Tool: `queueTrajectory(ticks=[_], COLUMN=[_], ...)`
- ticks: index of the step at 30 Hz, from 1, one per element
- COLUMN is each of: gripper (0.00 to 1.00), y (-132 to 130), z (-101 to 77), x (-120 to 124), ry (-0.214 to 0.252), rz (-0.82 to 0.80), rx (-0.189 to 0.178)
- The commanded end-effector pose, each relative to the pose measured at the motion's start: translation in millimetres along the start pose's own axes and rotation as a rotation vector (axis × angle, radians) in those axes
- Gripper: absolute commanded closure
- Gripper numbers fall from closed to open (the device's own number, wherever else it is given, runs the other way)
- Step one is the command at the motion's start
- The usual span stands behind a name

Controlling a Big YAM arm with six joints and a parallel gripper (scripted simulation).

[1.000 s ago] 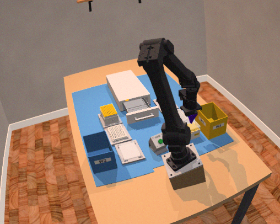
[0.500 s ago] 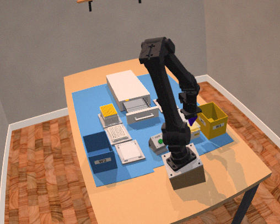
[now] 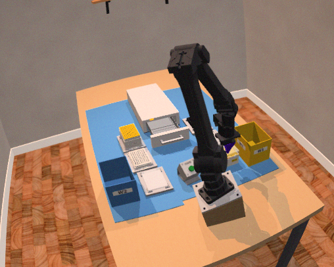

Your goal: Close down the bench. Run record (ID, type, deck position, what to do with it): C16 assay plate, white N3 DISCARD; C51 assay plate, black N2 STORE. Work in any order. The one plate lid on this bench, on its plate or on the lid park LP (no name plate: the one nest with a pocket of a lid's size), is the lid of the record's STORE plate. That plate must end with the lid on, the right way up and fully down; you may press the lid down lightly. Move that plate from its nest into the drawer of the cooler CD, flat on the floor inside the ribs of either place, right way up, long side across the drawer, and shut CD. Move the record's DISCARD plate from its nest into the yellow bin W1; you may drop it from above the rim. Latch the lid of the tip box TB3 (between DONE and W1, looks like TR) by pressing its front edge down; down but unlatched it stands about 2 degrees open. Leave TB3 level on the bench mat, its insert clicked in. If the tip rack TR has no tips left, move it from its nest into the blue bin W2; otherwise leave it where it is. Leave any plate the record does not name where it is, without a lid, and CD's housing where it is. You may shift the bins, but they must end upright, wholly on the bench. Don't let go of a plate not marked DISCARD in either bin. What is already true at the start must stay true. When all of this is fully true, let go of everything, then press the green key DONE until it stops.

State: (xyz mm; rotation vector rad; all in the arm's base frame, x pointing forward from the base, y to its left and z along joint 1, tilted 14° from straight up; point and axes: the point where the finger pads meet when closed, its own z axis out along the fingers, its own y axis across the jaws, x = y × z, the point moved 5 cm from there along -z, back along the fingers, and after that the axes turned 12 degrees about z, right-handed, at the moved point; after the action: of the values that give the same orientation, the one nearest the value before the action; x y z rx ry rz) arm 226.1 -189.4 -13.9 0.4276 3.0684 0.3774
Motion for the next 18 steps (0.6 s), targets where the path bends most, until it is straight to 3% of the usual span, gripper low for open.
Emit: queueTrajectory(ticks=[1,18], gripper=[1.0,1.0], y=[-5,1], z=[-8.6,5.2], x=[-13,-6], ry=[-0.036,-0.015], rz=[-0.005,-0.007], rx=[0.018,0.006])
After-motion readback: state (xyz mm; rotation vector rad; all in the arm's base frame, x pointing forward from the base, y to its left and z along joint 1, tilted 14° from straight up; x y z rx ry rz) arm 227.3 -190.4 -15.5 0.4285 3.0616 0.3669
